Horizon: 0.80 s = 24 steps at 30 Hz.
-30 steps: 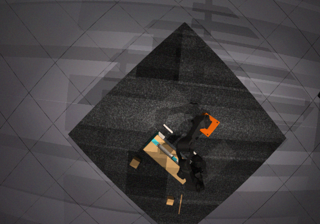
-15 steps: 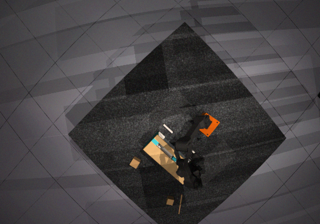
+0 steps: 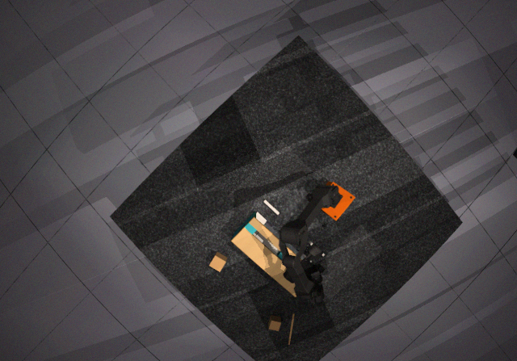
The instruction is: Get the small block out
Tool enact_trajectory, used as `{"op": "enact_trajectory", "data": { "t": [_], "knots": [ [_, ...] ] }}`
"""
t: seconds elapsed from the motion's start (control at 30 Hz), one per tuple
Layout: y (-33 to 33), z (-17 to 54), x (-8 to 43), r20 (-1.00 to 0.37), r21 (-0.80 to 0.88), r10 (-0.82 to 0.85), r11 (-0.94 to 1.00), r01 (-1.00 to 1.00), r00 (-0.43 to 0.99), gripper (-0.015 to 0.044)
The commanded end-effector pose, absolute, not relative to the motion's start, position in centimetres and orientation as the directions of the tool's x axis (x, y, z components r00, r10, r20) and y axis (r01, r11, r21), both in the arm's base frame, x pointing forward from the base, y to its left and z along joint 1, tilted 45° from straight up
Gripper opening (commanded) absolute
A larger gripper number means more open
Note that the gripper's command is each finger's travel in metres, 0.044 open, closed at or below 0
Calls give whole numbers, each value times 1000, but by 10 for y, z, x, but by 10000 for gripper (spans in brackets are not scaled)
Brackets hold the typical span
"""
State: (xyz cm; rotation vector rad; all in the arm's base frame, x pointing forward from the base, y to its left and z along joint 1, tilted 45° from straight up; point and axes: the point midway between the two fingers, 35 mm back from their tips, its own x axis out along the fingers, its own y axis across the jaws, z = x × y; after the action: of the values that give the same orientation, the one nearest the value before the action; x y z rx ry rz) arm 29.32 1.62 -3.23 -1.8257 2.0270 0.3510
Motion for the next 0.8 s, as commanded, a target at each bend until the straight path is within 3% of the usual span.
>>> {"op": "enact_trajectory", "data": {
  "t": [0.0,0.77],
  "knots": [
    [10,-37,291,-437,-60,-896,121,-991,-82,400],
    [-9,-15,288,-441,-70,-894,121,-990,-78,400]
  ]
}}
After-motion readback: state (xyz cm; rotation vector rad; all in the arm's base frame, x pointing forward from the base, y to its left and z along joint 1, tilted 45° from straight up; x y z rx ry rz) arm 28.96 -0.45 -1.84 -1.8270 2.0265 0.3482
